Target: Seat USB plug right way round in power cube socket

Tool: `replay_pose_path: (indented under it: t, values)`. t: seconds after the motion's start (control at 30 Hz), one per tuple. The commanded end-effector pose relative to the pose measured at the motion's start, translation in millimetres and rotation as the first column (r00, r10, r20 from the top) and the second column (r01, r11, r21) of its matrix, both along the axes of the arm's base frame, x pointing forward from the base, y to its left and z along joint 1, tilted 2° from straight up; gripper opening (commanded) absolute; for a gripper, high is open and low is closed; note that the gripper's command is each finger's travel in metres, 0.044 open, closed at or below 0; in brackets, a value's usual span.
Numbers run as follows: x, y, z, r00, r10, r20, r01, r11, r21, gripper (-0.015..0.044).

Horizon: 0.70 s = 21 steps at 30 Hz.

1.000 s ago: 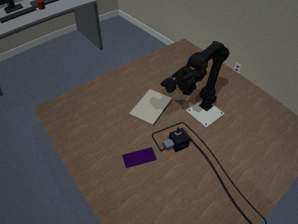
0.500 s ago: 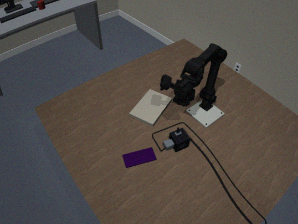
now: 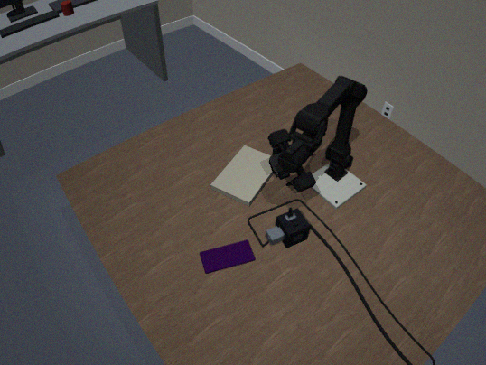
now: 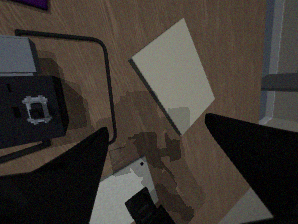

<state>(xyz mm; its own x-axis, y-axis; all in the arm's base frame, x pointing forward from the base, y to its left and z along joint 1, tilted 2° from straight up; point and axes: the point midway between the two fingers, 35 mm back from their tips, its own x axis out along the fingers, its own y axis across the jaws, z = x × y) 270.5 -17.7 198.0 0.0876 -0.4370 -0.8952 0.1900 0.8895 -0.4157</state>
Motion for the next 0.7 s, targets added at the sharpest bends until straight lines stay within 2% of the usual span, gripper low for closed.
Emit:
replay_pose_path:
  t: [0.0, 0.23, 0.43, 0.67]
  values:
    - [24.0, 42.0, -16.1, 0.682, -0.721, 0.12, 0.651, 0.674, 0.35, 0.044]
    - [32.3, 60.9, -25.7, 0.311, -0.95, 0.031, 0.845, 0.291, 0.448, 0.044]
    - [38.9, 74.5, -31.9, -0.054, -0.997, -0.057, 0.883, -0.074, 0.463, 0.044]
    - [39.7, 75.3, -32.4, -0.082, -0.995, -0.064, 0.881, -0.102, 0.462, 0.044]
